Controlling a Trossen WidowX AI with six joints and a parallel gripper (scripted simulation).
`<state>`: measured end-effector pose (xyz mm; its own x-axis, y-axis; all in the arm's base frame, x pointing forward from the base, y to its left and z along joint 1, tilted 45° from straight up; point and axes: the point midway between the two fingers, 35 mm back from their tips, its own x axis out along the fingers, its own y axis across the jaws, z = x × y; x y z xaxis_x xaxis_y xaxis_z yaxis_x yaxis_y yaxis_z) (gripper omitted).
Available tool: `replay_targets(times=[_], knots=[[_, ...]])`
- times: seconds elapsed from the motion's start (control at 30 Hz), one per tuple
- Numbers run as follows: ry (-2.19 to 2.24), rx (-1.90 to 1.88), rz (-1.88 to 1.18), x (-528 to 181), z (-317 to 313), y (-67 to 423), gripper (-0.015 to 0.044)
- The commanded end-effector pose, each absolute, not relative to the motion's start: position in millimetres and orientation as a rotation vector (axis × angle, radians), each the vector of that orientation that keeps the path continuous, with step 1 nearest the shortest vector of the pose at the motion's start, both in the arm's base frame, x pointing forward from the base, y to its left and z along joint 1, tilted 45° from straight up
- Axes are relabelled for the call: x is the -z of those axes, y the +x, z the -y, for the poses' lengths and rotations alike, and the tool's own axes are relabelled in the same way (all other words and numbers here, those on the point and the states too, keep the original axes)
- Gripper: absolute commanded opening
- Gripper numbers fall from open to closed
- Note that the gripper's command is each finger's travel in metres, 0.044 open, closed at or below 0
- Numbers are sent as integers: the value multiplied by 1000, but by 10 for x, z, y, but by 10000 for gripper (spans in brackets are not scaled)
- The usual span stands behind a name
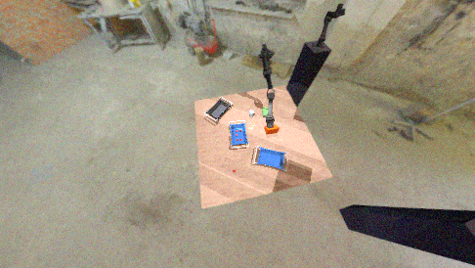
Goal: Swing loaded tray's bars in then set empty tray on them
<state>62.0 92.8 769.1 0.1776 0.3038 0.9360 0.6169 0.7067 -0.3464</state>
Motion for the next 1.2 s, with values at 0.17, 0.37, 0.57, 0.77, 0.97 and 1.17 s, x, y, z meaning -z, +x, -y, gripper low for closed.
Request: replay_targets(times=[0.17, 0.37, 0.57, 0.77, 0.97, 1.17], knots=[[-851, 52, 1160, -7353, -1416, 1442, 85], [-938, 14, 1001, -7030, -1618, 2016, 85], [-955, -50, 849, -6726, -1733, 2450, 85], [-927, -153, 526, -6037, -1821, 3191, 85], [-857, -182, 196, -5259, -1686, 3794, 85], [-762, -148, -90, -4539, -1401, 4182, 85]])
